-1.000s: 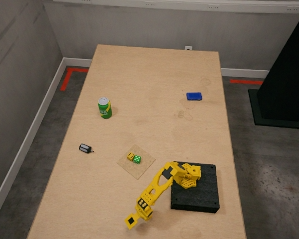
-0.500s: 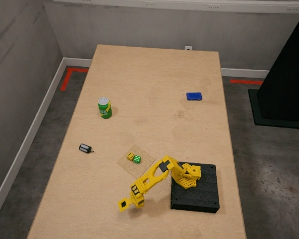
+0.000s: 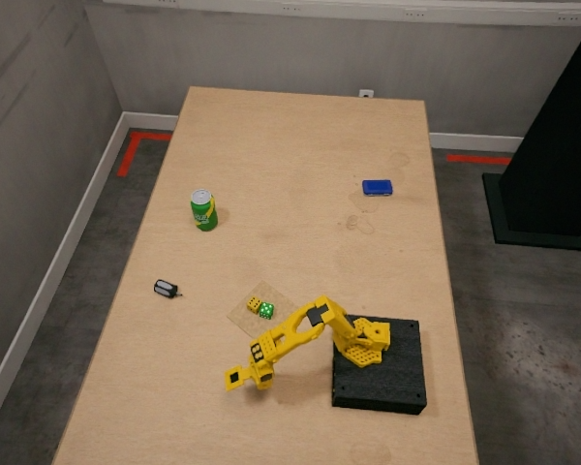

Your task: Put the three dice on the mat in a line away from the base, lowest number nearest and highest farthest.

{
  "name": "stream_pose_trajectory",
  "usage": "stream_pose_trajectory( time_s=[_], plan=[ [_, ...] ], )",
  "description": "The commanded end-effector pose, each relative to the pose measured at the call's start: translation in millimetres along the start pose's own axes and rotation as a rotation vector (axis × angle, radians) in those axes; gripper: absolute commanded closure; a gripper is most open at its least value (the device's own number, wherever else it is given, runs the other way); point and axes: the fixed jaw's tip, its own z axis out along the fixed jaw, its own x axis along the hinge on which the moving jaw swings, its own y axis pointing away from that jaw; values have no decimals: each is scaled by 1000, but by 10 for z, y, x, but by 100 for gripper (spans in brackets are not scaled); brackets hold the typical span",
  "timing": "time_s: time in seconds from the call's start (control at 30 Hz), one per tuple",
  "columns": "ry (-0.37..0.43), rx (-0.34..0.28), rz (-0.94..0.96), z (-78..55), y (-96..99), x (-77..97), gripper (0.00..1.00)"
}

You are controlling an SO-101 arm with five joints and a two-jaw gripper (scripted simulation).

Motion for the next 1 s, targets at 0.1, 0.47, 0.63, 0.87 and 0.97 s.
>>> stream_pose_trajectory(
  time_s=[0.1,0.47,0.63,0.87,0.97],
  plan=[
    [-19,-5,48,-32,-87,-19,100],
    [-19,-7,241,-33,-506,7,100],
    [-19,-9,352,-32,-738,59,100],
    [-19,-9,418,-31,-869,101,100],
    [-19,-9,419,-31,-871,101,100]
  ],
)
